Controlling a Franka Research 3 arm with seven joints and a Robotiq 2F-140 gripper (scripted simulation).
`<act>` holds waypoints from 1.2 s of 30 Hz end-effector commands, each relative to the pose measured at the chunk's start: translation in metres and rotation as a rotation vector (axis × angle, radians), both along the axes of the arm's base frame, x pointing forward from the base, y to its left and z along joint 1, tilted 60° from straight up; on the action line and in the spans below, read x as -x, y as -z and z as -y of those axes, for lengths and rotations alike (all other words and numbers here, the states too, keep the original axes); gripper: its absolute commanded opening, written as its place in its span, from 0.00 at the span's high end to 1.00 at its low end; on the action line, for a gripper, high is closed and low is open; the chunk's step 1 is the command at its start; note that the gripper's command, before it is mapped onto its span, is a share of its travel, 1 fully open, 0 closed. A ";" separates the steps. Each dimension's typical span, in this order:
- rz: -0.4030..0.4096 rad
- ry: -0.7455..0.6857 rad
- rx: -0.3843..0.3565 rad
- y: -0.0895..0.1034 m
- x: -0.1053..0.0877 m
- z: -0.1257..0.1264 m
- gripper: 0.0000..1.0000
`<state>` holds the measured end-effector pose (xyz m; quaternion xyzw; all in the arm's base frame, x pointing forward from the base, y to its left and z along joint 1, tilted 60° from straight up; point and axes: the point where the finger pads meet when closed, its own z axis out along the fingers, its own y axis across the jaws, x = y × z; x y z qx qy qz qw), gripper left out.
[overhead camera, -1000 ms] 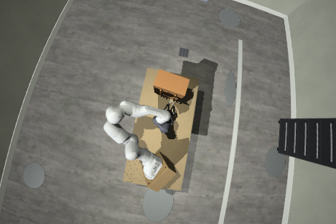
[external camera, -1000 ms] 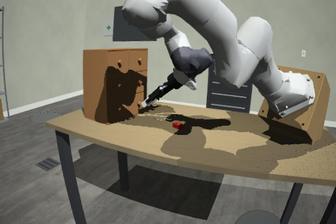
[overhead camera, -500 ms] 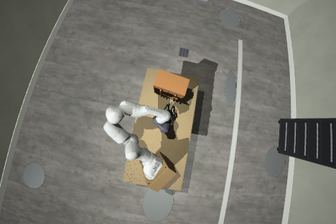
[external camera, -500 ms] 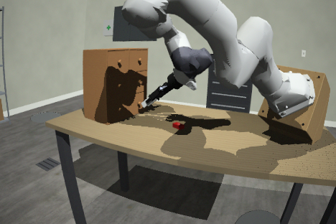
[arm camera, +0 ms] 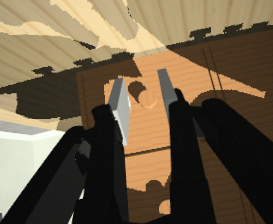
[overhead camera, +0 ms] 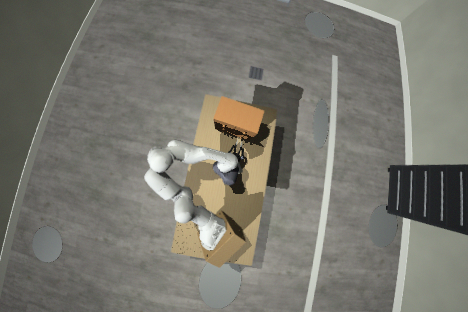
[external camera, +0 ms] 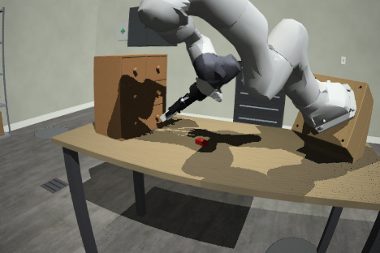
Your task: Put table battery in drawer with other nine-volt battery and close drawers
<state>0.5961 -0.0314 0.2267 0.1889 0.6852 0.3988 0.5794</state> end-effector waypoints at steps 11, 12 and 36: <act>0.000 0.002 0.008 0.001 -0.001 0.000 0.80; 0.000 0.002 0.008 0.001 -0.001 0.000 0.80; 0.000 0.002 0.008 -0.003 -0.010 0.003 0.80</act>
